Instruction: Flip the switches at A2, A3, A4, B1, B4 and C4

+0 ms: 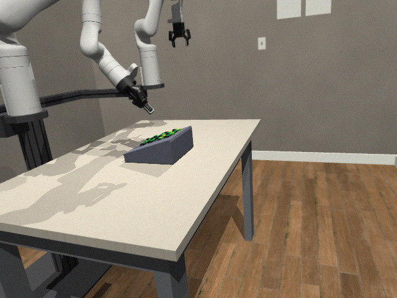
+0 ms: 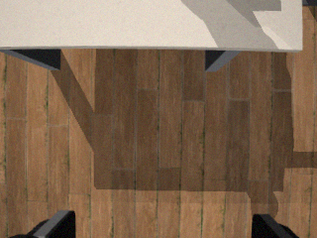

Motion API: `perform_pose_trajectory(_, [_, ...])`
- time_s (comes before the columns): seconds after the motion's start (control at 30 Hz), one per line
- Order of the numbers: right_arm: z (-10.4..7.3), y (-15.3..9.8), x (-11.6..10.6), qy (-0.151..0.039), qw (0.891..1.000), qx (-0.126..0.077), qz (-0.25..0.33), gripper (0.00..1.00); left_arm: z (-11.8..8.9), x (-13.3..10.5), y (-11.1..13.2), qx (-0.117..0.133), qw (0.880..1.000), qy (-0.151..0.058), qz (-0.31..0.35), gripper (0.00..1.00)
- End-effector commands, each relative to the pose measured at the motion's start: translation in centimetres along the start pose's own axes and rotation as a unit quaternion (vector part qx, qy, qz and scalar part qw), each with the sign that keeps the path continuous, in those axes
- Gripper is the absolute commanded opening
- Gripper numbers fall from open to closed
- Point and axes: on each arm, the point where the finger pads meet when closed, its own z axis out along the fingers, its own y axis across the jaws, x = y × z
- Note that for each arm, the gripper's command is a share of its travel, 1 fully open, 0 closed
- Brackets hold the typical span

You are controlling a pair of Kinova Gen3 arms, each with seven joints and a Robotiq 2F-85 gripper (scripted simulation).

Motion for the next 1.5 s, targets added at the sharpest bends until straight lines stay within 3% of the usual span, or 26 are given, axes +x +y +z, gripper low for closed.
perform_pose_trajectory(0.0, [0.0, -0.2, 0.9, -0.009, 0.999, 0.021, -0.025, 0.099, -0.1, 0.0, 0.0, 0.000, 1.000, -0.001, 0.000, 1.000])
perform_pose_trajectory(0.4, [-0.1, -1.0, 3.3, -0.033, 0.990, 0.086, -0.103, 0.099, -0.1, 0.0, 0.0, 0.000, 1.000, -0.001, 0.000, 1.000])
perform_pose_trajectory(0.47, [-0.1, -1.0, 3.3, -0.033, 0.990, 0.086, -0.103, 0.099, -0.1, 0.0, 0.0, 0.000, 1.000, -0.001, 0.000, 1.000])
perform_pose_trajectory(0.6, [-0.2, -1.2, 4.1, -0.038, 0.985, 0.108, -0.128, 0.099, -0.1, 0.0, 0.0, 0.000, 1.000, -0.001, 0.000, 1.000])
perform_pose_trajectory(0.87, [0.1, -1.4, 4.9, -0.055, 0.976, 0.131, -0.162, 0.099, -0.1, 0.0, 0.0, 0.000, 1.000, -0.001, 0.000, 1.000])
perform_pose_trajectory(1.47, [0.1, -2.1, 6.8, -0.071, 0.958, 0.175, -0.214, 0.099, -0.1, 0.0, 0.0, 0.000, 1.000, -0.001, 0.000, 1.000])
